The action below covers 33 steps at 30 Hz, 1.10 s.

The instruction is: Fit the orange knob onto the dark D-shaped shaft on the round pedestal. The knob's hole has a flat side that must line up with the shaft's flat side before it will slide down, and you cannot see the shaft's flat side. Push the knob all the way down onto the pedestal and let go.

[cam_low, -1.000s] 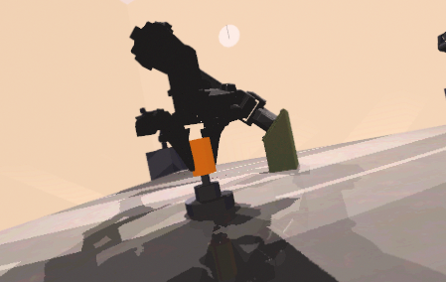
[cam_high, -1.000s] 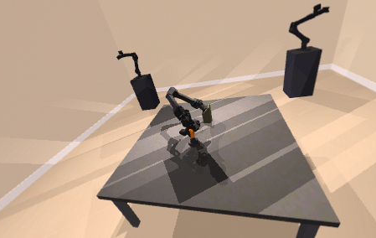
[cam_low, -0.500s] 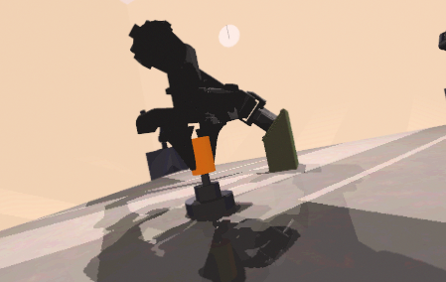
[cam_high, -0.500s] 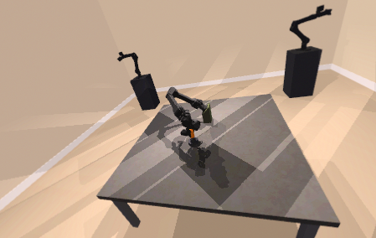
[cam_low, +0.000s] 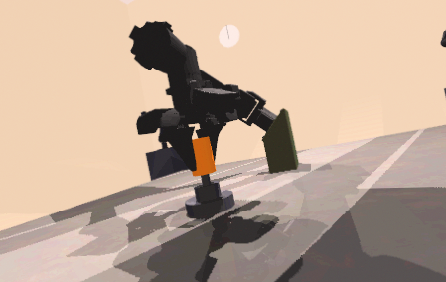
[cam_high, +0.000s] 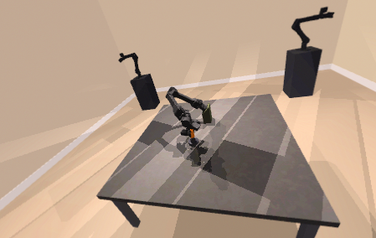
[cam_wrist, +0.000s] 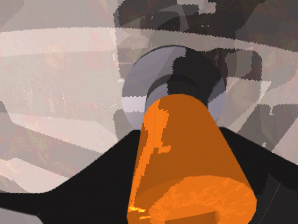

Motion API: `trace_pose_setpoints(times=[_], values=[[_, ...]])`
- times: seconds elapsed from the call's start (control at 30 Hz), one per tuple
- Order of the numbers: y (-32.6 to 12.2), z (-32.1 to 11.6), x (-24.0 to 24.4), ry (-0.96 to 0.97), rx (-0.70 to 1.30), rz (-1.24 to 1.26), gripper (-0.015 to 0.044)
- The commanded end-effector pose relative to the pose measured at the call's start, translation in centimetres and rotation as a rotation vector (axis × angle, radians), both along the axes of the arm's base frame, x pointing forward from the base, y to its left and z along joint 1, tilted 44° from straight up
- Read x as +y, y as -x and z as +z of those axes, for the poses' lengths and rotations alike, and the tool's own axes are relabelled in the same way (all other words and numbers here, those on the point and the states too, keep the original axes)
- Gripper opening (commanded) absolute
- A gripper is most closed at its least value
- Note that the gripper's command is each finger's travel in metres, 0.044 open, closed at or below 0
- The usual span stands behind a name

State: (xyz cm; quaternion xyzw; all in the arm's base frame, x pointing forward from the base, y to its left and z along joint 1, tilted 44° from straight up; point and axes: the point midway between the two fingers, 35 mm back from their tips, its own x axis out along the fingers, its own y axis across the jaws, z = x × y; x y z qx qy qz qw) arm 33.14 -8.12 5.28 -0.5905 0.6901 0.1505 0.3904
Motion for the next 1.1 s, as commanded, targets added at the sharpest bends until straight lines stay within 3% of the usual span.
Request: trace_pose_setpoints(times=[0.0, 1.07], values=[[-0.10, 0.01, -0.18, 0.002, -0.003, 0.005, 0.0000], [-0.08, 0.06, 0.05, 0.002, 0.144, 0.155, 0.0000]])
